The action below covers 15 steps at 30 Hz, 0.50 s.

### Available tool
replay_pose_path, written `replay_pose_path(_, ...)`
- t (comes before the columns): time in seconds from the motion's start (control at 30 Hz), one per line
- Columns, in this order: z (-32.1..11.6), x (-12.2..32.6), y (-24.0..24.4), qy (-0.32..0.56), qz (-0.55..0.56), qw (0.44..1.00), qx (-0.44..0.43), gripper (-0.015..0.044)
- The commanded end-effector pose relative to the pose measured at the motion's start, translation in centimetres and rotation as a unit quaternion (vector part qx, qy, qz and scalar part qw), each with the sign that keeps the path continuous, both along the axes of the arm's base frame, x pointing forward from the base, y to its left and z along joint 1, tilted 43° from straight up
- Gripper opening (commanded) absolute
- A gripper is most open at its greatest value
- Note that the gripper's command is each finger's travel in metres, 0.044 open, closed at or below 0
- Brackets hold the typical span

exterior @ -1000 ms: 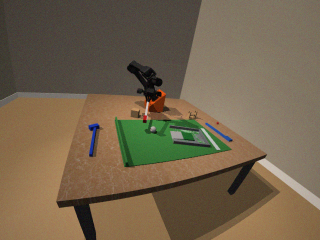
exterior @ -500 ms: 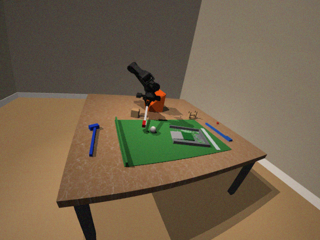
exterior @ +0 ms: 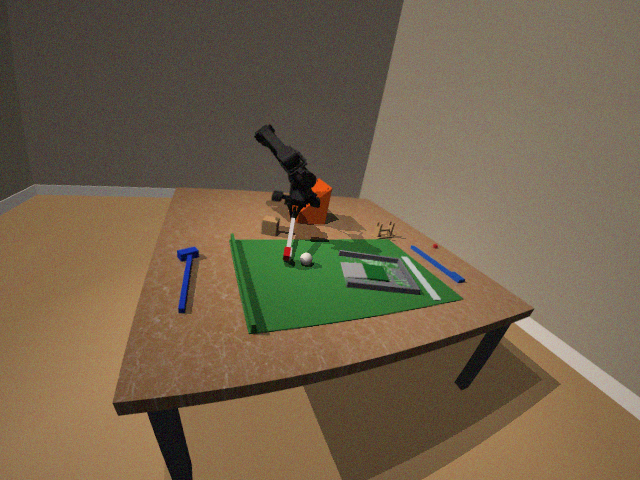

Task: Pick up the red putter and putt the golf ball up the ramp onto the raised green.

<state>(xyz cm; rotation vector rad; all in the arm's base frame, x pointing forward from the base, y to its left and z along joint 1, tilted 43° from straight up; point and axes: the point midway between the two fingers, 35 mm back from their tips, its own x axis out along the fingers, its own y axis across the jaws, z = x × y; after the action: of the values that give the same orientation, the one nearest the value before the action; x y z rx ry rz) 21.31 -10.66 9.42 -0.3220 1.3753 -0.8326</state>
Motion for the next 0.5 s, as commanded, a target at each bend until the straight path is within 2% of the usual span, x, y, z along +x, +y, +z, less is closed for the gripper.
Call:
replay_pose_path(0.0,0.0,0.0,0.0,0.0,0.0,1.0,0.0,0.0)
replay_pose_path(0.47,1.1,-0.5,-1.4,0.0,0.002,1.0,-0.001,0.0)
